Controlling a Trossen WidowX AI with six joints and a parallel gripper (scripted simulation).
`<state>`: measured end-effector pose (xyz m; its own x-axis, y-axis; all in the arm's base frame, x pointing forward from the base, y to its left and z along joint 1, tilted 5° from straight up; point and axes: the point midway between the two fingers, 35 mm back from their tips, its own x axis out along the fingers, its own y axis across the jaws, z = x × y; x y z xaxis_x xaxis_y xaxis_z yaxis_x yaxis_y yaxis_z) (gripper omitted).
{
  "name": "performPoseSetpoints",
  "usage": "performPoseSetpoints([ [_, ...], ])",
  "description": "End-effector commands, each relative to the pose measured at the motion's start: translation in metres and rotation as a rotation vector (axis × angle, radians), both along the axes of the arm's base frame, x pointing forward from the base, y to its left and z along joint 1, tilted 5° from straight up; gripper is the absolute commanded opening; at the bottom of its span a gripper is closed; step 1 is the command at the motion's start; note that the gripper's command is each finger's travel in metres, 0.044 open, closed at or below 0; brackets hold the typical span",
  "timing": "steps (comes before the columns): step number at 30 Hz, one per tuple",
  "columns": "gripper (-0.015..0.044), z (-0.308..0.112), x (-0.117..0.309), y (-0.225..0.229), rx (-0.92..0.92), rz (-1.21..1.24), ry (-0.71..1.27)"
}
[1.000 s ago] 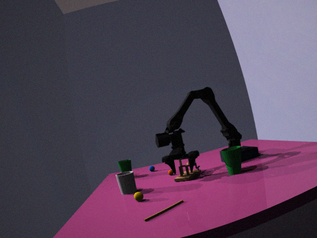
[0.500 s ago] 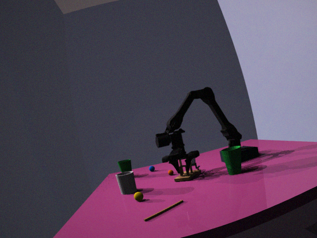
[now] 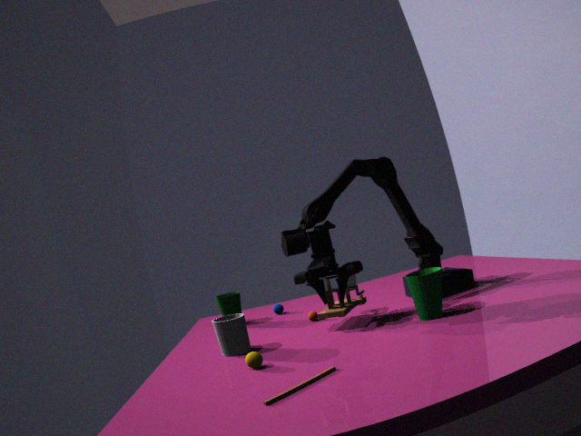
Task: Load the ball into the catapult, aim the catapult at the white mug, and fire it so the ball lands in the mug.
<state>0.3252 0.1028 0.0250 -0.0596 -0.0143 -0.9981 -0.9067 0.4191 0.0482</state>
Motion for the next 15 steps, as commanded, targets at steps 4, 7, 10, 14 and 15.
performPoseSetpoints([
  [4,0.0,0.0092,0.002,0.0006,-0.005,-0.152,-0.015],
  [7,0.0,0.0088,0.002,0.0005,-0.011,-0.256,-0.016],
  [10,0.0,0.0085,0.0027,-0.0001,-0.018,-0.36,-0.017],
  [14,0.0,0.0079,0.0043,-0.0015,-0.027,-0.498,-0.019],
  [15,0.0,0.0078,0.0048,-0.0019,-0.029,-0.533,-0.019],
])
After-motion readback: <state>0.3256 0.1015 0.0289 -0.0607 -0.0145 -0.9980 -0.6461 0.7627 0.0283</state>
